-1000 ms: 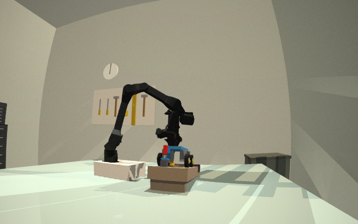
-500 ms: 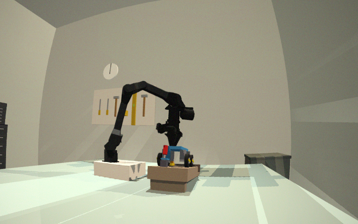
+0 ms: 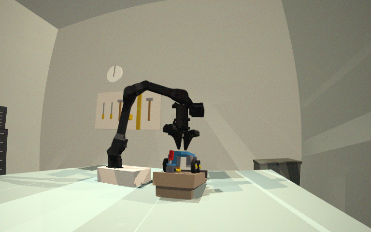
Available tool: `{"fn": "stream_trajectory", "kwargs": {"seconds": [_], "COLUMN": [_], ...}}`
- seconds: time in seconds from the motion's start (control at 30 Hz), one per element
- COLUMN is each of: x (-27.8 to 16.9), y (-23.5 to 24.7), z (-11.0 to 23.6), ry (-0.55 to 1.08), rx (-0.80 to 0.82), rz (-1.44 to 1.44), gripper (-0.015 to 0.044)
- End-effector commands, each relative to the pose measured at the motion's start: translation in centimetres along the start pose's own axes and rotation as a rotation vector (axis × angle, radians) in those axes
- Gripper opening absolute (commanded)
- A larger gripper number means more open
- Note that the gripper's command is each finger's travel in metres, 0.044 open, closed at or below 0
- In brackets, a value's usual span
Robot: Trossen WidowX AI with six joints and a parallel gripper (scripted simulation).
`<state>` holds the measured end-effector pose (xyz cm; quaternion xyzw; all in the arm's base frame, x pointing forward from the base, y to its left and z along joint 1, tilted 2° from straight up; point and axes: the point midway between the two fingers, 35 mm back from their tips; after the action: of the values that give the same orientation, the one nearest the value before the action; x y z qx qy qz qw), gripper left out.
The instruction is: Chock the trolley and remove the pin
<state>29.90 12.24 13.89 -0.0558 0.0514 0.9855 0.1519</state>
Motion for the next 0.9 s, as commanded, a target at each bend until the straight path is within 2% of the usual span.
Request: {"fn": "stream_trajectory", "kwargs": {"seconds": [0.0, 0.43, 0.87], "x": [-2.3, -7.2, -7.4], "y": [2.8, 13.2, 13.8], "z": [0.1, 0.3, -0.1], "ry": [0.021, 0.097, 0.102], "rx": [0.033, 0.136, 0.142], "rz": [-0.231, -0.981, -1.018], "gripper": [0.0190, 0.0190, 0.0190]}}
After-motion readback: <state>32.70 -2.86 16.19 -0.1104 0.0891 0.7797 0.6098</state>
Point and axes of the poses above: the point midway between the two fingers, 35 mm back from their tips, its own z axis back along the fingers, its own y axis across the jaws, x = y × z, and after that the axes turned 4 degrees about z, right-handed
